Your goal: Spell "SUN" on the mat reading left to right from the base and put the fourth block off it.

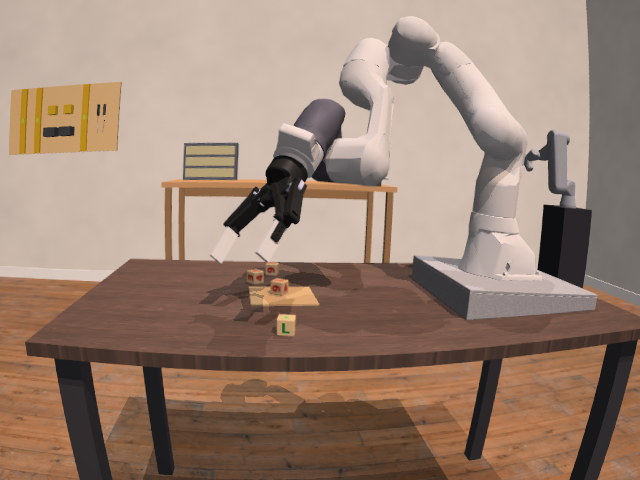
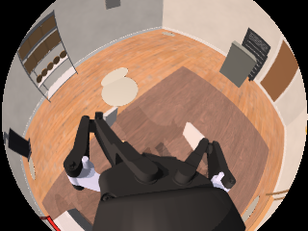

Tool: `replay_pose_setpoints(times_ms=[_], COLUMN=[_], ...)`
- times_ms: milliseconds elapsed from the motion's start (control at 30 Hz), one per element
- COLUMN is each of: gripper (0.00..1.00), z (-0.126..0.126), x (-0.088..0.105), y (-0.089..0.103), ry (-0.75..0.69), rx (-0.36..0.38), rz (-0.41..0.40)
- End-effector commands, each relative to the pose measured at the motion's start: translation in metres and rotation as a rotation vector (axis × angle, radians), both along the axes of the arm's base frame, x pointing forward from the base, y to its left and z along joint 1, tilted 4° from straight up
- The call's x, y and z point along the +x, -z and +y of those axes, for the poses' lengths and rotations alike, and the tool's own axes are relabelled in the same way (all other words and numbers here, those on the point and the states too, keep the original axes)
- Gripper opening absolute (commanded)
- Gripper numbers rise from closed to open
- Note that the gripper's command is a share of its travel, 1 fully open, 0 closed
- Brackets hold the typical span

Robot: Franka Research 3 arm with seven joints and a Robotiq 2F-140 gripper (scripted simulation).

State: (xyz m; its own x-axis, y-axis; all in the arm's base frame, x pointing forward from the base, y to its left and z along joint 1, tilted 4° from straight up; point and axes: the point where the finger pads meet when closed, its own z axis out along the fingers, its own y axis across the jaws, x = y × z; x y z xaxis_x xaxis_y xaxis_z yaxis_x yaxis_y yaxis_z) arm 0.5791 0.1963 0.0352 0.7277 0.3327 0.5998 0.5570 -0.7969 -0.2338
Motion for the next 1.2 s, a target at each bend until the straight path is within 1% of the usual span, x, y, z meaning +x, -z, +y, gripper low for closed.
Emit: replay_pose_setpoints(times_ms=[0,367,433,533,1167], gripper=[1.00,1.00,1.00,1.00,1.00], z=[0.005,0.030,0.030,0.032,0.032], x=[-0.026,-0.085,-0.085,-0.089,-0.089], y=[0.017,0.036,0.036,0.037,0.037], ry=[-0.051,-0.204,-0.204,-0.216,-0.216], rx=[-0.112,-0.355,-0.355,-0.376,-0.376], rz=[0.063,0.151,0.151,0.157,0.157])
